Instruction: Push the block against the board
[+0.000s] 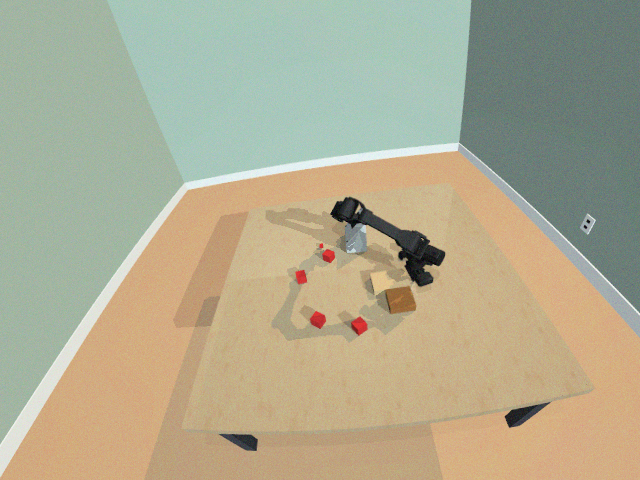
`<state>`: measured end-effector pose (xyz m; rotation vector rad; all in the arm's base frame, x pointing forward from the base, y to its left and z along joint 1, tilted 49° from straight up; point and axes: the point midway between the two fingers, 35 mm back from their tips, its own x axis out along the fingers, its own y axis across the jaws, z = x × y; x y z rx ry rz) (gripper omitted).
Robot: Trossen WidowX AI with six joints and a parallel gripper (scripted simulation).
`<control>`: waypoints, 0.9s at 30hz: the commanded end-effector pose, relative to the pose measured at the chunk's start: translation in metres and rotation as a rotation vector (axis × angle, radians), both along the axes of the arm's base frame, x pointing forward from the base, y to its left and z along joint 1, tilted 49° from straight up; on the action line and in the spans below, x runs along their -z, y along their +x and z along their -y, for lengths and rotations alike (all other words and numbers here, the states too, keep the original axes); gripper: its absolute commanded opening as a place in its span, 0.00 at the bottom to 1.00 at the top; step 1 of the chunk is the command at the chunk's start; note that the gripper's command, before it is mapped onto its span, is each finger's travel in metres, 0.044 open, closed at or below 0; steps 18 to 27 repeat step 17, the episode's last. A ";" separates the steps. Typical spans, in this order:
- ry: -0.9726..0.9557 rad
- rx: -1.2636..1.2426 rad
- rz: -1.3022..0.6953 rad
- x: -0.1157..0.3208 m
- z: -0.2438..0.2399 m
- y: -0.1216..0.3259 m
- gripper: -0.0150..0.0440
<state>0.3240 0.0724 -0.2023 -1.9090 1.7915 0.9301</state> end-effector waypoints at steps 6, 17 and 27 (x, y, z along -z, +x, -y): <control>-0.004 -0.004 0.000 -0.011 0.011 0.003 0.25; -0.003 -0.004 0.000 -0.009 0.008 0.003 0.25; -0.003 -0.004 0.000 -0.009 0.008 0.003 0.25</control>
